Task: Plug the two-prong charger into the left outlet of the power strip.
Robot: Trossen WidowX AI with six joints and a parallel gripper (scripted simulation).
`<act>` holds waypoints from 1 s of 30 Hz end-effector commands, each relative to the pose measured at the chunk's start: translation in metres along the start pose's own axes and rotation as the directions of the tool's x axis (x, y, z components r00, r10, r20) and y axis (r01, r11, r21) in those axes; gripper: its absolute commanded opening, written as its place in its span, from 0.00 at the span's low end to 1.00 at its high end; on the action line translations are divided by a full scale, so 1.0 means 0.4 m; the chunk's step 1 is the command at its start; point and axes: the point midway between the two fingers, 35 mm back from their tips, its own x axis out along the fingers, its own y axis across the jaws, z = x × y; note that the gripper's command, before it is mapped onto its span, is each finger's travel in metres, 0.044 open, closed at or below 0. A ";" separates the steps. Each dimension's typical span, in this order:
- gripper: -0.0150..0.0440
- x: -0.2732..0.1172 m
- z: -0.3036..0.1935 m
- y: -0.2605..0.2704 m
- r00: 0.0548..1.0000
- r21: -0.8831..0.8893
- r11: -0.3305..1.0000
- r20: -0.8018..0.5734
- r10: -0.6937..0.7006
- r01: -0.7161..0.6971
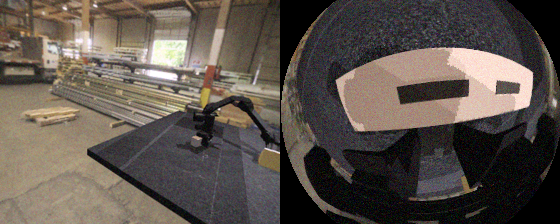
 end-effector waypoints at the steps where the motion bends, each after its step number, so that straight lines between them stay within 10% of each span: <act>1: 0.61 -0.001 0.002 0.001 1.000 0.001 1.000 0.004 0.000 0.000; 10: 1.00 -0.001 0.001 0.001 1.000 0.001 1.000 0.004 0.000 0.000; 30: 1.00 0.000 -0.012 0.001 1.000 0.008 1.000 0.012 0.001 -0.001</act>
